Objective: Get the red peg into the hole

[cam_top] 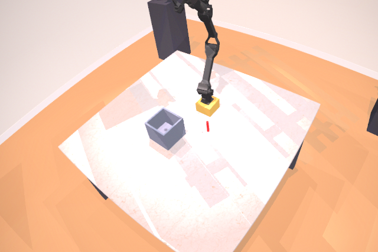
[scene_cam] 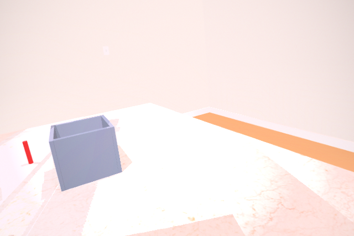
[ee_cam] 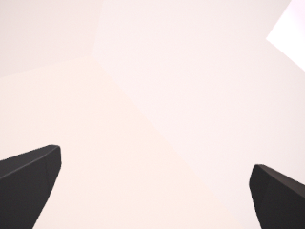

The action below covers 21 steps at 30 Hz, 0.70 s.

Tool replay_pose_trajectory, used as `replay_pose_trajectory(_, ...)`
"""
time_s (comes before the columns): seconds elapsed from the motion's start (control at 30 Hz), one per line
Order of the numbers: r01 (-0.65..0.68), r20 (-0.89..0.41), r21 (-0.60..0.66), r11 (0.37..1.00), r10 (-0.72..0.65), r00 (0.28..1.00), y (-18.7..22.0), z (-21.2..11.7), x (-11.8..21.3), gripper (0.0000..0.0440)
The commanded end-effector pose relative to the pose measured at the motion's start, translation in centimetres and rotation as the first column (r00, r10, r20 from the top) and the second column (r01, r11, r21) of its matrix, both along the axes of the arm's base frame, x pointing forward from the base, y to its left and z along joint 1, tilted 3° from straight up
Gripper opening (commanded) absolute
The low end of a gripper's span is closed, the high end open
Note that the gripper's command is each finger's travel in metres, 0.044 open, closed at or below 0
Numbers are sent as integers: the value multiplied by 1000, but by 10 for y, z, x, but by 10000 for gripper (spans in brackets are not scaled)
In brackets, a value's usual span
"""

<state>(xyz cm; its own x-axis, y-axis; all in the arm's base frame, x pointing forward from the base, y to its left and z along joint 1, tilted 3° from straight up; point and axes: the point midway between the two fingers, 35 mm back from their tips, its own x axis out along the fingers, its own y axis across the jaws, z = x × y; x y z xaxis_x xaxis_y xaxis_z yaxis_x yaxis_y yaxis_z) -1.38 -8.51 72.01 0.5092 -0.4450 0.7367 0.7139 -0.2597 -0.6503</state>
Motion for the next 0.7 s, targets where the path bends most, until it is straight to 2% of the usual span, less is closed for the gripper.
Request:
replay_pose_trajectory(0.0,6,-14,1,1000,-6,1000,0,-2,2,421)
replay_pose_trajectory(0.07,-3,-34,8,1000,3,999,3,-7,7,440)
replay_pose_trajectory(0.37,-118,-87,109,987,127,988,14,-32,40,440)
replay_pose_trajectory(0.67,-214,-129,248,945,251,959,19,-65,81,440)
